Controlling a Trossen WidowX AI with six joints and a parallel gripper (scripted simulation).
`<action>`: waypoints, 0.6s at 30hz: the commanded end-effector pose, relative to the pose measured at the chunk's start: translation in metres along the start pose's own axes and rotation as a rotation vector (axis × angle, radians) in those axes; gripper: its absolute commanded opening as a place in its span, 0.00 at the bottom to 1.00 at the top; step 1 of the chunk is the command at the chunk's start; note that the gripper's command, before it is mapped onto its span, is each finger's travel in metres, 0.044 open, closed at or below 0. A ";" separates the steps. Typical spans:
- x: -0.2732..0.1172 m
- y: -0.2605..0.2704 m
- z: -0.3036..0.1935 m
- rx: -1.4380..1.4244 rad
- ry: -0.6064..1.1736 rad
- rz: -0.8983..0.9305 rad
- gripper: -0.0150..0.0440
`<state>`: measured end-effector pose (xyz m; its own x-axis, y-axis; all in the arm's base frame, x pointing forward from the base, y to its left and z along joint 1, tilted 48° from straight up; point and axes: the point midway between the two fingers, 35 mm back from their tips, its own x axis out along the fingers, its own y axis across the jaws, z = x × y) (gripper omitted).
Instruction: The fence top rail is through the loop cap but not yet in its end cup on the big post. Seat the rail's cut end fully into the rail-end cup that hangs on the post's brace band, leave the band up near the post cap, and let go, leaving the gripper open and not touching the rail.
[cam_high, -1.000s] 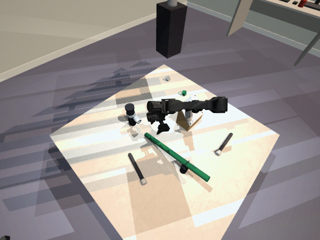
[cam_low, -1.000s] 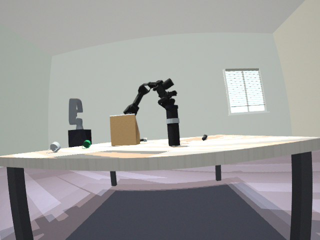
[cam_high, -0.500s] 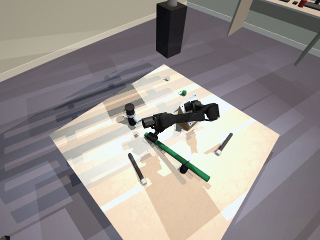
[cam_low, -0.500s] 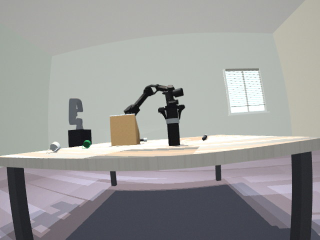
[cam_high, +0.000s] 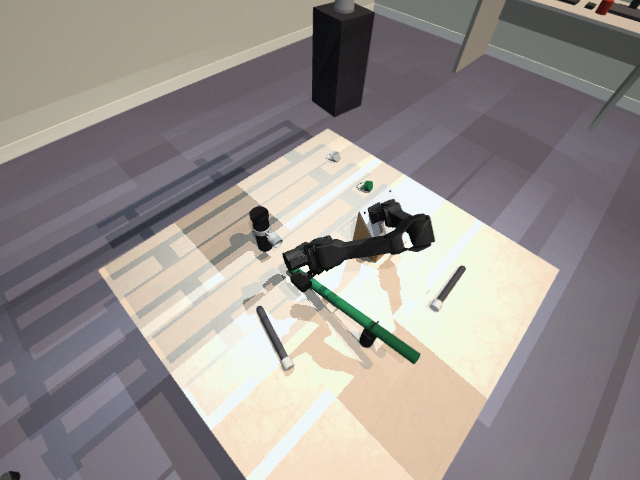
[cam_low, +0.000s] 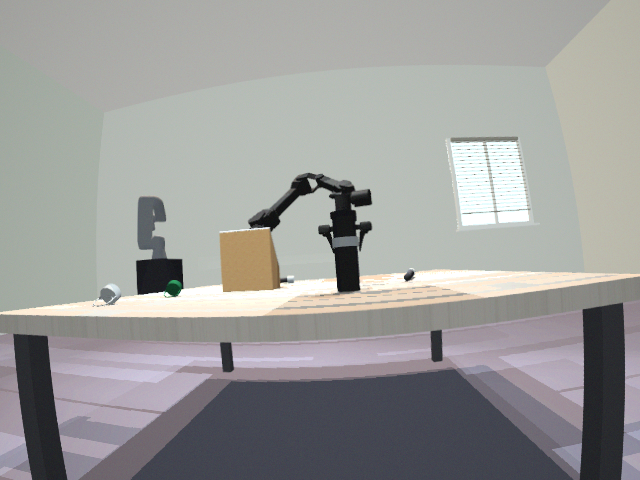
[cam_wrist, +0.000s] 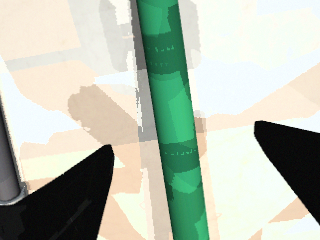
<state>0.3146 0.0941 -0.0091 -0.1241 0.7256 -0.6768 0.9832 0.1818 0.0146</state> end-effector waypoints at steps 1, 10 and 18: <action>0.008 -0.001 0.002 0.013 0.005 0.000 1.00; 0.025 -0.001 0.002 0.013 0.005 0.000 1.00; 0.038 0.000 0.002 0.013 0.004 0.000 1.00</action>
<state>0.3113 0.1168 -0.0314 -0.1218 0.7259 -0.6769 0.9839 0.1783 0.0141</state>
